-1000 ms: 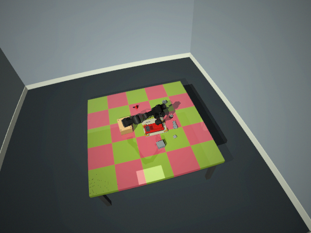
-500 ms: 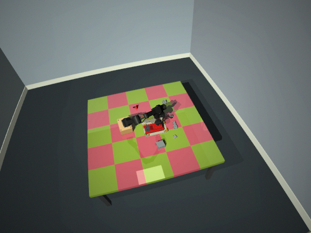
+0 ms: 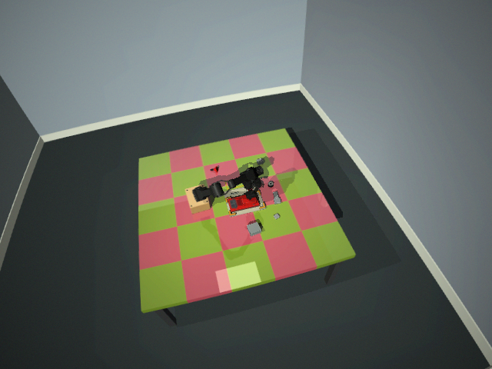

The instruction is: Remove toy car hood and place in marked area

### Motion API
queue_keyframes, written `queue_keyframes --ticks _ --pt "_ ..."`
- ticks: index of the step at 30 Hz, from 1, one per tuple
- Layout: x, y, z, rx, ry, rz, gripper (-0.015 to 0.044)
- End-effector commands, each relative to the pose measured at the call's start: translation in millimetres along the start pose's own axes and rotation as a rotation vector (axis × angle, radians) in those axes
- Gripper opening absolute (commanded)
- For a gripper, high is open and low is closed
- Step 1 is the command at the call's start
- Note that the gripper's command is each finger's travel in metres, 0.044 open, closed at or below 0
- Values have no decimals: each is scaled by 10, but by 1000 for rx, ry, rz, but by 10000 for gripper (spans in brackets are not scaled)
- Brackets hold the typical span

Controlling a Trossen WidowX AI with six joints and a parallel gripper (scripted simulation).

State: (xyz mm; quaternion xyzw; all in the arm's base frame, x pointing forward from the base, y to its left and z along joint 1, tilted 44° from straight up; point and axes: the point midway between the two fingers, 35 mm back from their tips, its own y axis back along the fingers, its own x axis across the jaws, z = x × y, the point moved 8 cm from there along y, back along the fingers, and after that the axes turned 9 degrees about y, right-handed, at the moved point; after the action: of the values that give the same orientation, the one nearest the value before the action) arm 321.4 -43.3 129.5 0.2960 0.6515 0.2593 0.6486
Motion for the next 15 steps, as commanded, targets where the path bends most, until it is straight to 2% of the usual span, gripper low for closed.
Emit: queue_keyframes --ticks 1,15 --pt "1 -40 -5 4 4 -4 440" --pt "2 -131 -3 4 4 -4 440"
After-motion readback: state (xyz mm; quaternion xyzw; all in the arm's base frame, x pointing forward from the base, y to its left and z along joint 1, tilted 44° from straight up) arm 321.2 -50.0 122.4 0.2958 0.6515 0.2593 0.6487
